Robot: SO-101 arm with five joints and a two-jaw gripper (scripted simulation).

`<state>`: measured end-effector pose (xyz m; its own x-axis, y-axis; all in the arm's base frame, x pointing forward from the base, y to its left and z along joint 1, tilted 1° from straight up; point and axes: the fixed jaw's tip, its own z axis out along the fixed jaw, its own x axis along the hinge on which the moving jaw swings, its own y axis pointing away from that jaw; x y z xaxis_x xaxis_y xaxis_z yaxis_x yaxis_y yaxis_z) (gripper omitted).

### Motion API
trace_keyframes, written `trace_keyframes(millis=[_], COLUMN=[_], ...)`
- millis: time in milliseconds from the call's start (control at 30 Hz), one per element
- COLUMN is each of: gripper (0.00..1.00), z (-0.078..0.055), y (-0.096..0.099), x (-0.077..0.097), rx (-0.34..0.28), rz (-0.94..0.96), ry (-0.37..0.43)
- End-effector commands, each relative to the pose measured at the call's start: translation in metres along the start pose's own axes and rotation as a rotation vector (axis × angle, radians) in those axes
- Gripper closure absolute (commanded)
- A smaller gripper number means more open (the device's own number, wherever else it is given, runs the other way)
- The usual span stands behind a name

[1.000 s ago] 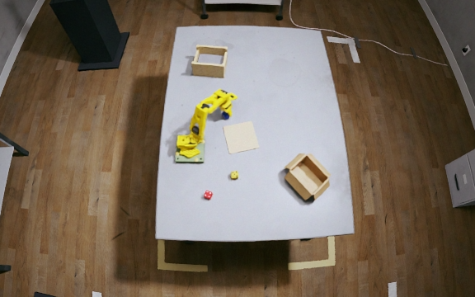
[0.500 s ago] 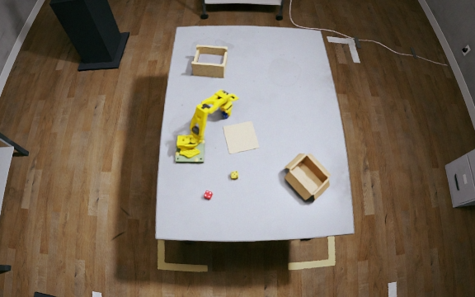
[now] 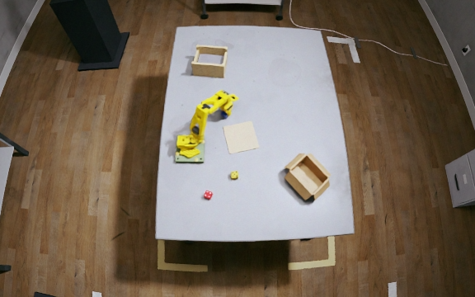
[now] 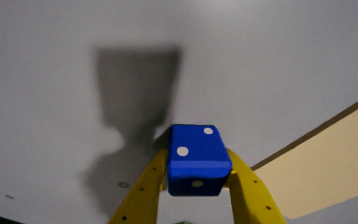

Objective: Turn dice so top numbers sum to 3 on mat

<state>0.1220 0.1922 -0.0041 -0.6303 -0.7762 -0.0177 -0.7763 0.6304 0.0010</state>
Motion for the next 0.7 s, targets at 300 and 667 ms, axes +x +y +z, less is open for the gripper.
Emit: trace_keyframes(millis=[300,667], gripper=[0.89,1.00], z=[0.0044,0.0044], y=[-0.0023,-0.0023], x=[0.0041,0.0041], rx=[0.001,0.001], rz=[-0.001,-0.001], ry=[0.020,0.020])
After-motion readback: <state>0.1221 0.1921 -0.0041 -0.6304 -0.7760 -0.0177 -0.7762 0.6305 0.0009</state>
